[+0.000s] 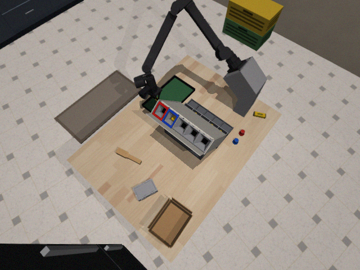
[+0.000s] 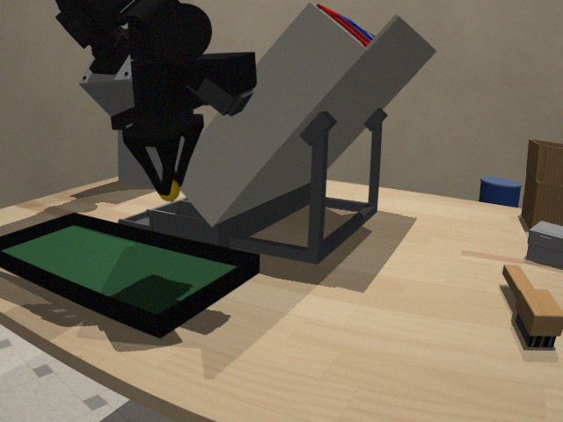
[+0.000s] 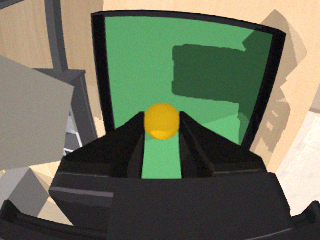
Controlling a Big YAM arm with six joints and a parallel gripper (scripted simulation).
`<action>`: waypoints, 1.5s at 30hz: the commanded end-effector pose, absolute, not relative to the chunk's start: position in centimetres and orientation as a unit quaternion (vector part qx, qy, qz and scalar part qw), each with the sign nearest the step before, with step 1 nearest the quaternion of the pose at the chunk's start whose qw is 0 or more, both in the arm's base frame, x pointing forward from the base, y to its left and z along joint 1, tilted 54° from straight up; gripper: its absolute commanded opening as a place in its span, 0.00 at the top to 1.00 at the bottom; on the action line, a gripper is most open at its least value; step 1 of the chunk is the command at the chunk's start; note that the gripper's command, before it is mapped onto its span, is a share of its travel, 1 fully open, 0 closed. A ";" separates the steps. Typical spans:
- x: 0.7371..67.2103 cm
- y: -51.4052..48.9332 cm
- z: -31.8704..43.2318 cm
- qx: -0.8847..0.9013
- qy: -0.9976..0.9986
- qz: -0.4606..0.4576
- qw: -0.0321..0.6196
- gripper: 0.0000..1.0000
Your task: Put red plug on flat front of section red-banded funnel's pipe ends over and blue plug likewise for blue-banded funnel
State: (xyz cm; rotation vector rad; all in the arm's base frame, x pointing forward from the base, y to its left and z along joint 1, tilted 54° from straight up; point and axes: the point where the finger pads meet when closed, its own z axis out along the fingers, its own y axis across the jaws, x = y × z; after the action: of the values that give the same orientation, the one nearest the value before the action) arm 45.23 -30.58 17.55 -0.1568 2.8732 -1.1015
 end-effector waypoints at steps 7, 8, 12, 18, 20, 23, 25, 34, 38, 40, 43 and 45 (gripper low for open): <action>45.4 -28.0 20.1 -0.040 0.932 -0.358 0.046 1.00; 45.4 -28.0 20.1 -0.040 0.932 -0.358 0.046 1.00; 45.4 -28.1 20.1 -0.040 0.932 -0.358 0.046 1.00; 45.4 -28.1 20.0 -0.039 0.932 -0.358 0.046 1.00; 44.6 -28.0 20.2 -0.039 0.932 -0.358 0.046 1.00; 41.9 -27.6 20.5 -0.039 0.932 -0.358 0.047 1.00; 40.1 -27.3 20.7 -0.039 0.932 -0.358 0.048 1.00; 32.2 -26.1 21.6 -0.038 0.931 -0.359 0.050 1.00; 32.2 -26.1 21.6 -0.038 0.931 -0.359 0.049 1.00; 32.1 -26.1 21.6 -0.038 0.931 -0.359 0.049 1.00; 32.1 -26.1 21.6 -0.039 0.931 -0.359 0.048 1.00; 32.1 -26.1 21.6 -0.039 0.931 -0.359 0.048 1.00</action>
State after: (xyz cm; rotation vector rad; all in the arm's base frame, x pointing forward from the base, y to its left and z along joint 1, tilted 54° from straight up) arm 32.01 -26.02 21.62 -0.1016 2.8338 -1.0982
